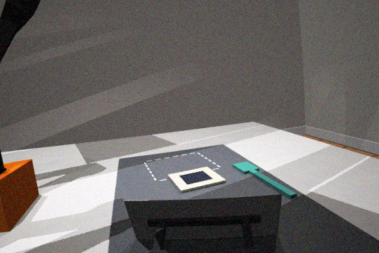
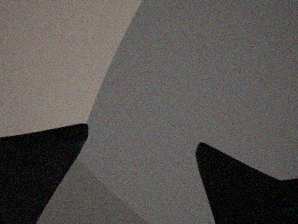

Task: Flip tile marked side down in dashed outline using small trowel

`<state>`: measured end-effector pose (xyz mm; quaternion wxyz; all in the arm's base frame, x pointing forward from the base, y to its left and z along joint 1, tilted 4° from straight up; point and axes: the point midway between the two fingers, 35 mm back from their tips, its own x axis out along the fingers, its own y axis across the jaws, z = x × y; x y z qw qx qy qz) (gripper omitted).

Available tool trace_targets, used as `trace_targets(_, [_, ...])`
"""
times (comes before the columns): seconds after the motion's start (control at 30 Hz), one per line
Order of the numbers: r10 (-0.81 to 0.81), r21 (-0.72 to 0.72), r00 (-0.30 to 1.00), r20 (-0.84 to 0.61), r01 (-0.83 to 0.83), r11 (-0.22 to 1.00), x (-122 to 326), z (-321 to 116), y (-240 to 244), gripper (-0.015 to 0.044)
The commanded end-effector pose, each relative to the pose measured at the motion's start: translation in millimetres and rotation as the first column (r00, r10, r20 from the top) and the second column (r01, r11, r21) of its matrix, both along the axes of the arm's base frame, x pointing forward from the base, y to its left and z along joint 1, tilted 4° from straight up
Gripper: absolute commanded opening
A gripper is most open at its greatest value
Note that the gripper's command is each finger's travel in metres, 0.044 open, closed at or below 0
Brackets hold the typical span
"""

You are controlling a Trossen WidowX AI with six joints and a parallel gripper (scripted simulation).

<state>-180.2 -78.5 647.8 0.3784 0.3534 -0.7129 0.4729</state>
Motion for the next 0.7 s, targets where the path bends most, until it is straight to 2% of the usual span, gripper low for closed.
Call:
trace_targets(0.0, [0.002,0.0,1.0,0.001,-0.002,1.0,0,0,0,0.0374])
trace_targets(0.33, [0.192,-0.008,0.978,0.082,-0.192,0.981,-13,-8,-33,0.0111])
trace_targets(0.67, [0.457,-0.084,0.857,0.238,-0.45,0.889,-31,-24,-86,0.01])
